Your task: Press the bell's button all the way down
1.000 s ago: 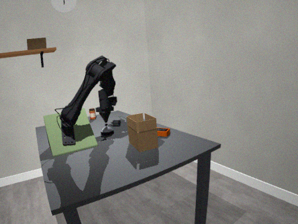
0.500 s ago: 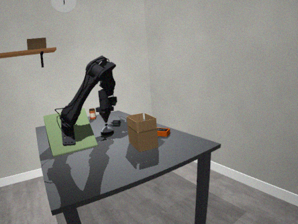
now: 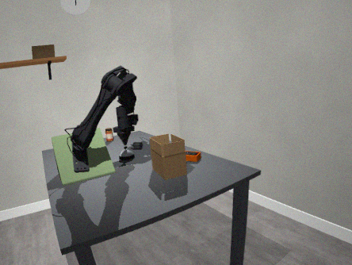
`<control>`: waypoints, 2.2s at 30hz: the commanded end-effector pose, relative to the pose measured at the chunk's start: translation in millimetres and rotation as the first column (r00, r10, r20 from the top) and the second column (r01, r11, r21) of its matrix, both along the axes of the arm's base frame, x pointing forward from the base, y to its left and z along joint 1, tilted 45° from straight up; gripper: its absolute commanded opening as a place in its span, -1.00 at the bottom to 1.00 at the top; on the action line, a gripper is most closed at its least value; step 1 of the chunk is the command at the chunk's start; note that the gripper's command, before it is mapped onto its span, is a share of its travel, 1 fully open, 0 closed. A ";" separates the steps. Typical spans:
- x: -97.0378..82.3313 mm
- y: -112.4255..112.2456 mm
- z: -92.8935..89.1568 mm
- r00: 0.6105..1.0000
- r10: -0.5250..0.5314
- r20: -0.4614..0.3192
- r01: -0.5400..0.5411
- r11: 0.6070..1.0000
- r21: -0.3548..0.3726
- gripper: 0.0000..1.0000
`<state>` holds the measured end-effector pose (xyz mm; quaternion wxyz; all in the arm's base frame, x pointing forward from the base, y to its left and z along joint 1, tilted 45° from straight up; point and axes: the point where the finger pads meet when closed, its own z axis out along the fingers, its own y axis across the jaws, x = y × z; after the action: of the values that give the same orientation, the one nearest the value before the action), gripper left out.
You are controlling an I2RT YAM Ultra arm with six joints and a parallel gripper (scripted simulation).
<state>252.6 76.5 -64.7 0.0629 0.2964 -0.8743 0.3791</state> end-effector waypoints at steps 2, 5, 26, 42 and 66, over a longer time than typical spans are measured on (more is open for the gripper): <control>-2.0 0.6 1.0 1.000 0.015 0.000 -0.015 1.000 -0.003 -1.00; -2.1 1.3 3.2 1.000 0.016 0.011 -0.016 1.000 0.006 -1.00; 0.5 4.5 2.9 1.000 0.016 0.018 -0.016 1.000 0.012 -1.00; 0.5 4.5 2.9 1.000 0.016 0.018 -0.016 1.000 0.012 -1.00; -1.4 -7.3 -7.6 1.000 0.016 0.001 -0.016 1.000 0.000 -1.00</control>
<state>249.5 66.2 -68.9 0.0704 0.2979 -0.8714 0.3833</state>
